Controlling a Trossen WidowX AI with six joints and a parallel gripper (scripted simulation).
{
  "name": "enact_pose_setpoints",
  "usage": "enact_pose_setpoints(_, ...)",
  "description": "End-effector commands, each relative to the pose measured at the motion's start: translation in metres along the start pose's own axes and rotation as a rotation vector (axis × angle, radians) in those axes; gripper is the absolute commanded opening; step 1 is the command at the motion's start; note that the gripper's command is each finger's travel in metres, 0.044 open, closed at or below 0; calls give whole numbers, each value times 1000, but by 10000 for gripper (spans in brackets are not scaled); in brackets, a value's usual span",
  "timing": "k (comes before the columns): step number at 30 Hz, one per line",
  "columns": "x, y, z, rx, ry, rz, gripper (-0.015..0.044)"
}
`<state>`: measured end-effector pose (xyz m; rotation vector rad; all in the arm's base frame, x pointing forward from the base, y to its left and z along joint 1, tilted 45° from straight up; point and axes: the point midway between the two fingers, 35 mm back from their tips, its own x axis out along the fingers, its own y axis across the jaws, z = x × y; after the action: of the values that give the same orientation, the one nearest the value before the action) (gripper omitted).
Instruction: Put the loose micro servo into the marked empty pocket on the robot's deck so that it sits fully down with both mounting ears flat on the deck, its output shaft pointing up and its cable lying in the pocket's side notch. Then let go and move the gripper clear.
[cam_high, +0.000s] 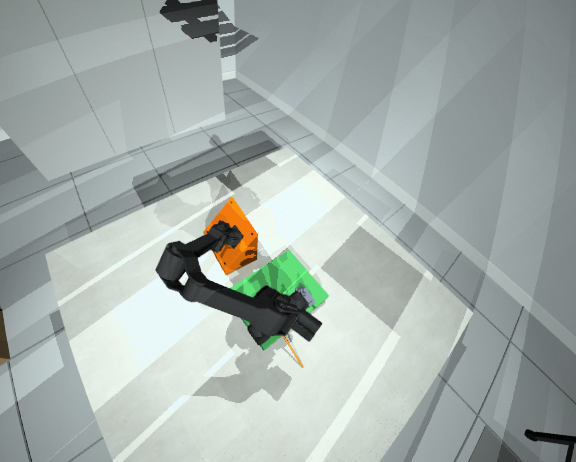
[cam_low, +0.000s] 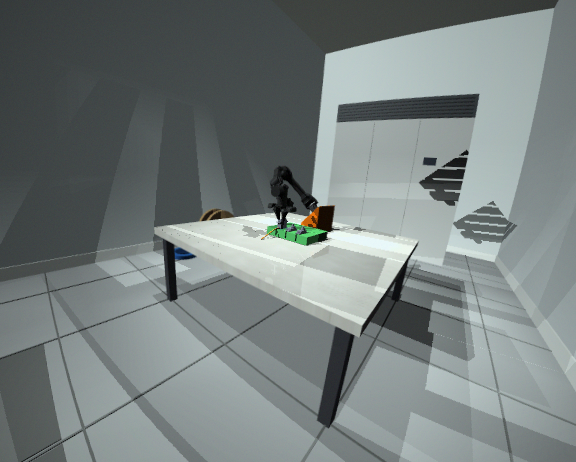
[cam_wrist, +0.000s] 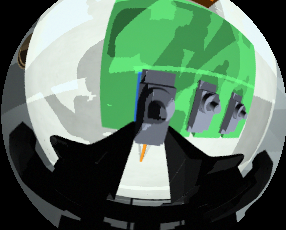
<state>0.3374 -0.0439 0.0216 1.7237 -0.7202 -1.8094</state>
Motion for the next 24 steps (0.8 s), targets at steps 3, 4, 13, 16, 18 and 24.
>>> enact_pose_setpoints(3,6,-1,-1,-6,6,5,0)
enact_pose_setpoints(4,7,-1,-1,-6,6,5,0)
enact_pose_setpoints(13,17,0,-1,-6,6,5,0)
enact_pose_setpoints(16,20,0,-1,-6,6,5,0)
enact_pose_setpoints(18,23,0,-1,-6,6,5,0)
enact_pose_setpoints(24,30,0,-1,-6,6,6,0)
